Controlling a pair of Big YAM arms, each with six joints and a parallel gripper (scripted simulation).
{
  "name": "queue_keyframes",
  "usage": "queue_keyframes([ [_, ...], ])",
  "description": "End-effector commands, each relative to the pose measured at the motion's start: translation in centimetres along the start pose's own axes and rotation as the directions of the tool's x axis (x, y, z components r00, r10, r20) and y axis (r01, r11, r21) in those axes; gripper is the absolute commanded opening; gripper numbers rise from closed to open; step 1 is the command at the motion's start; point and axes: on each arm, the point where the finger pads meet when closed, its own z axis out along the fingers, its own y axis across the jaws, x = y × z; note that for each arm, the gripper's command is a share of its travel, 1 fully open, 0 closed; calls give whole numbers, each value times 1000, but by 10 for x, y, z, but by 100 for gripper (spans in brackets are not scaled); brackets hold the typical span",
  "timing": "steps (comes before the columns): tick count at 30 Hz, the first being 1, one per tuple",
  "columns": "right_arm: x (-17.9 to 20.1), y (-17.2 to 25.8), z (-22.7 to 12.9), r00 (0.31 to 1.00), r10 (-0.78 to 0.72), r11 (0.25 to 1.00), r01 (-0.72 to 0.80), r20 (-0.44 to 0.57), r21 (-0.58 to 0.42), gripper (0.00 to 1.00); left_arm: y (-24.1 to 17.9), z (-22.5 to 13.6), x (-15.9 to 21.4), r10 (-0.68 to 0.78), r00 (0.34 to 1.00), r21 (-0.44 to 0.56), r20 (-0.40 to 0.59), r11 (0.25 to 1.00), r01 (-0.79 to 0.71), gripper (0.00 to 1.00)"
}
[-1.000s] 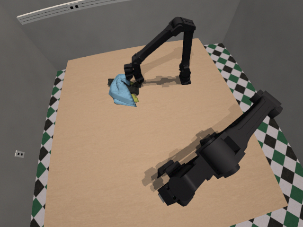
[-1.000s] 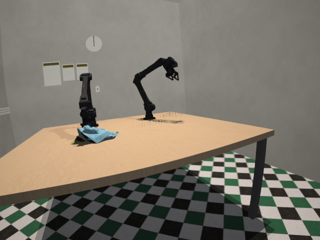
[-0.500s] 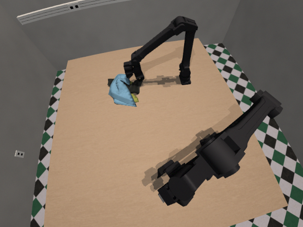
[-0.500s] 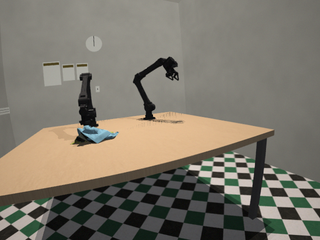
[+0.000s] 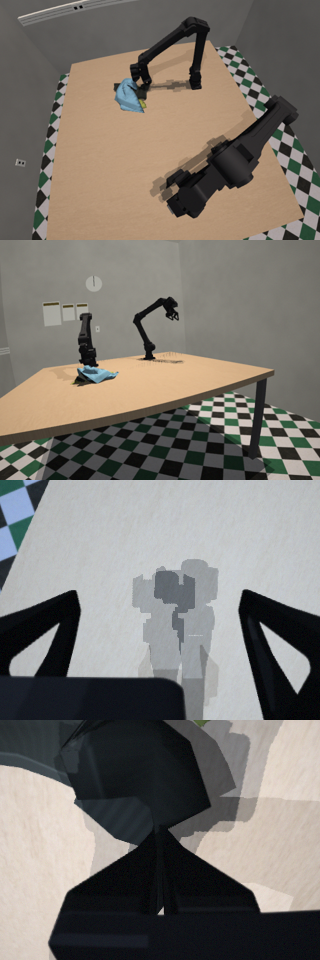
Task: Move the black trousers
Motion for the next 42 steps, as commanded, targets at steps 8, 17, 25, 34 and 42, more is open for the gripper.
queue_keyframes([
  [8, -35, -5, -34, 993, 17, 1000, -19, 113, 17, 0, -4, 0, -7, 19, 1000, 8, 21, 1000, -20, 92],
  [17, -29, -4, -23, 997, 14, 1000, -15, 77, 15, 0, -4, 0, -7, 19, 1000, 8, 21, 1000, -20, 92],
  [25, -32, -3, -34, 994, 14, 1000, -16, 108, 16, 0, -4, 0, -7, 19, 1000, 8, 21, 1000, -20, 92],
  [34, -30, -8, -32, 994, 26, 1000, -28, 105, 13, 0, -4, 0, -7, 19, 1000, 8, 21, 1000, -20, 92],
  [42, -32, -4, -33, 994, 17, 1000, -19, 111, 16, 0, -4, 0, -7, 19, 1000, 8, 21, 1000, -20, 92],
])
